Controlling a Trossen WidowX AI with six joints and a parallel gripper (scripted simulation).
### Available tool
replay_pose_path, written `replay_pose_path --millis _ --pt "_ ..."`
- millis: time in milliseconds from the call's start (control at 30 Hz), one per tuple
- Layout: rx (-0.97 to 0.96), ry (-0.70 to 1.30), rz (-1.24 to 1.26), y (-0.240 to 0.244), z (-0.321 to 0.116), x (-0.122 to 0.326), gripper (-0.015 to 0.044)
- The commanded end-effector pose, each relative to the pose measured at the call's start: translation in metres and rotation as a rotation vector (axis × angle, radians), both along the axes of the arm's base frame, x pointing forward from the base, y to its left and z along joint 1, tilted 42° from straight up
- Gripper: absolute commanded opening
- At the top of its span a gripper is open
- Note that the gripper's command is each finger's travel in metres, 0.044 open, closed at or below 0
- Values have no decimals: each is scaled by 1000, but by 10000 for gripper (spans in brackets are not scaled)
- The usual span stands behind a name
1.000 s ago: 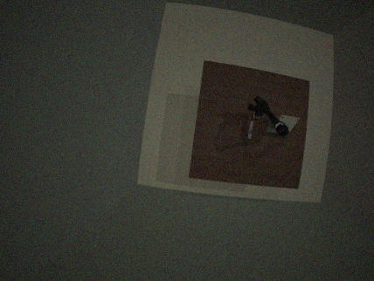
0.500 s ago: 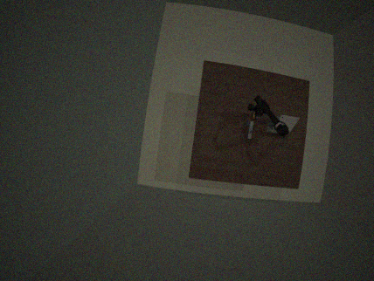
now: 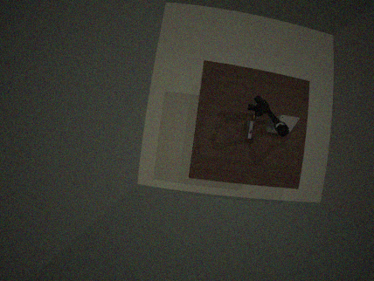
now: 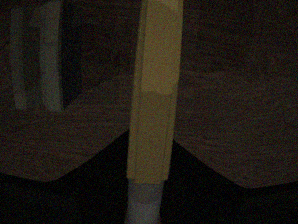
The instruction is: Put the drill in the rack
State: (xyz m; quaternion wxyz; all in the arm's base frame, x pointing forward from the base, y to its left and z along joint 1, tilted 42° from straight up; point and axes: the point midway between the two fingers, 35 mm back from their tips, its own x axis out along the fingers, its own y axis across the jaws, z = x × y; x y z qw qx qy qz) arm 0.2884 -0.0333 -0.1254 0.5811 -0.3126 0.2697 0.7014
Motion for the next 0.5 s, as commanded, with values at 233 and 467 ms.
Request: replay_pose_path --millis 233,467 --pt "-4 -3 4 -3 -3 -16 0" --pt "-4 -3 4 -5 -6 -28 0"
